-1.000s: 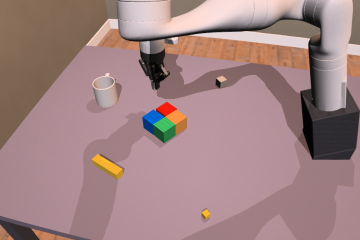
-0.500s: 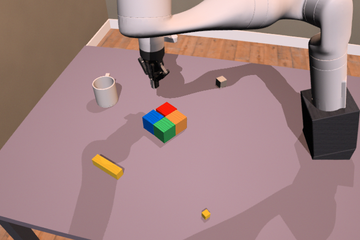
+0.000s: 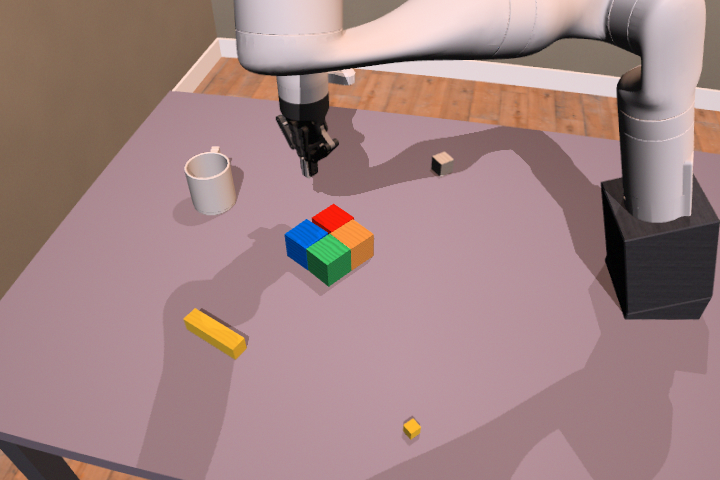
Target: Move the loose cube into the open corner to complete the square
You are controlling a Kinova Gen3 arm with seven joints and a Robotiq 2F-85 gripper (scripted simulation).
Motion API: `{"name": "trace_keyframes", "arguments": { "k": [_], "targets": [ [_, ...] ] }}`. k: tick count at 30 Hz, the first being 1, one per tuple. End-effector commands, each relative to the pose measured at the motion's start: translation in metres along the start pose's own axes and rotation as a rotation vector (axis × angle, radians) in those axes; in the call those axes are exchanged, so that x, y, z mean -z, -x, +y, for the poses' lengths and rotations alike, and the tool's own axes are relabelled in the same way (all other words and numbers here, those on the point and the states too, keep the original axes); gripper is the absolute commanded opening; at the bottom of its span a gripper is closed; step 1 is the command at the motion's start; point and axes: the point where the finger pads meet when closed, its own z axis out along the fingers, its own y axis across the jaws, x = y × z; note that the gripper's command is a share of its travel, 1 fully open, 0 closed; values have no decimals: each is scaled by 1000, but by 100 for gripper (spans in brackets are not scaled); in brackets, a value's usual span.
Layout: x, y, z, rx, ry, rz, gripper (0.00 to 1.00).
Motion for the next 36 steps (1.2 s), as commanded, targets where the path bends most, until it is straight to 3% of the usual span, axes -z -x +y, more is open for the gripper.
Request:
{"name": "trace_keyframes", "arguments": {
  "k": [1, 16, 17, 36],
  "targets": [
    [2, 0, 4, -11, 8, -1, 10],
    [2, 0, 4, -11, 8, -1, 10],
    [2, 0, 4, -11, 8, -1, 54],
    [1, -1, 5, -59, 8, -1, 54]
  ]
}}
